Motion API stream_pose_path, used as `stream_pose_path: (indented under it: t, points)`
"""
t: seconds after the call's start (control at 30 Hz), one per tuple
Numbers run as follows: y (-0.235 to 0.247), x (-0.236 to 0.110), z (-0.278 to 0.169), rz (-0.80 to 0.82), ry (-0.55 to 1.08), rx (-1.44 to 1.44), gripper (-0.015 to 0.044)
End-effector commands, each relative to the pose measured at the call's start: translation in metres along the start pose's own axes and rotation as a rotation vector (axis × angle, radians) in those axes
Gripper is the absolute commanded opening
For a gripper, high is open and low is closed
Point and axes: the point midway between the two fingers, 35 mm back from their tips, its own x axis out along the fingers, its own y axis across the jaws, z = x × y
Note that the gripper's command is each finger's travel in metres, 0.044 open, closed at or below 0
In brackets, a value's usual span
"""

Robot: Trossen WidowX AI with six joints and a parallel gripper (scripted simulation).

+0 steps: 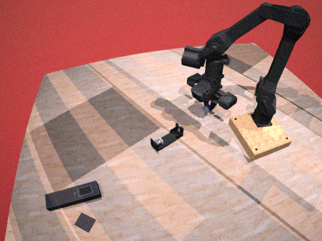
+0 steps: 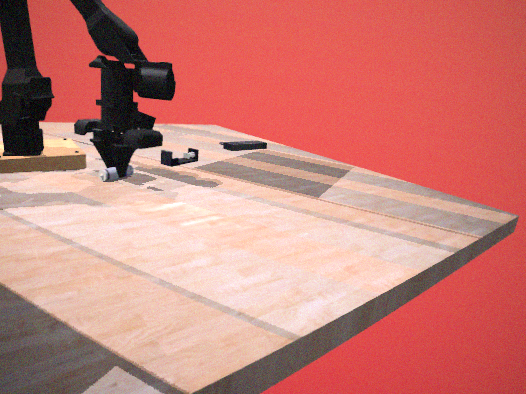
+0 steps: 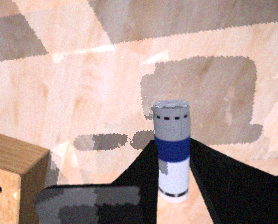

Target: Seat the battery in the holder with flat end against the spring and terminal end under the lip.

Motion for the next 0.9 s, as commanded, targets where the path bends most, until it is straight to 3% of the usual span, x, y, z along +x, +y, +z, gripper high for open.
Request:
stream_pose_path:
  t: [0.0,0.13,0.33,0.5,0.87]
  points:
    - [0.0,0.001,-0.001,-0.001,0.006,-0.005,0.0075]
    - [0.0,-0.003,-0.002,0.004,0.008,-0.008,0.0075]
    - [0.0,-0.048,-0.001,-0.001,0.005,-0.005,0.0075]
    - [0.0,-0.05,0.001,-0.001,0.004,-0.004,0.0075]
    - [-0.015,-0.067,0.081,0.003,-0.019,0.012,0.0075]
